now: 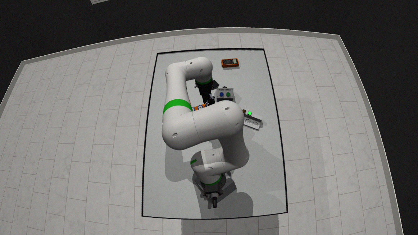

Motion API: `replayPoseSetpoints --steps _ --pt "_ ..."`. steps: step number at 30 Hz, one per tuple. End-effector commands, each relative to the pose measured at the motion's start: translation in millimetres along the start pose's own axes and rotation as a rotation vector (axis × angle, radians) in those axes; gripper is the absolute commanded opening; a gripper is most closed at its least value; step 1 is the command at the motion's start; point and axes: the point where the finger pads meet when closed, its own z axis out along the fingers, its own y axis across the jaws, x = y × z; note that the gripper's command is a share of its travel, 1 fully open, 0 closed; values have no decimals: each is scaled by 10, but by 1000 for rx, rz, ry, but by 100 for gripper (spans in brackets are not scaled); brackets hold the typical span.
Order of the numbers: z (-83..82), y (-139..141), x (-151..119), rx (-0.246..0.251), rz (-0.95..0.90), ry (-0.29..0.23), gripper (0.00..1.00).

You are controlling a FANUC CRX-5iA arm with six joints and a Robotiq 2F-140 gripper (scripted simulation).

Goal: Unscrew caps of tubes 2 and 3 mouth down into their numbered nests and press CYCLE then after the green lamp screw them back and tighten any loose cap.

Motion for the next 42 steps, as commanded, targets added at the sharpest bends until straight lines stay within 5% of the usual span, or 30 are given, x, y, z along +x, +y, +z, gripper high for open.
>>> replayPoseSetpoints --steps 1,5,6,20,34,42 --pt "-8 -4 6 17 -123 -34 41" --pt "-7 -3 6 17 -123 -34 41" --pt "-7 -3 7 17 -123 -34 30" --pt "-8 -3 7 17 -123 -34 30" --pt "-8 -3 8 5 577 -38 30" --pt "-7 -3 7 1 778 -39 30"
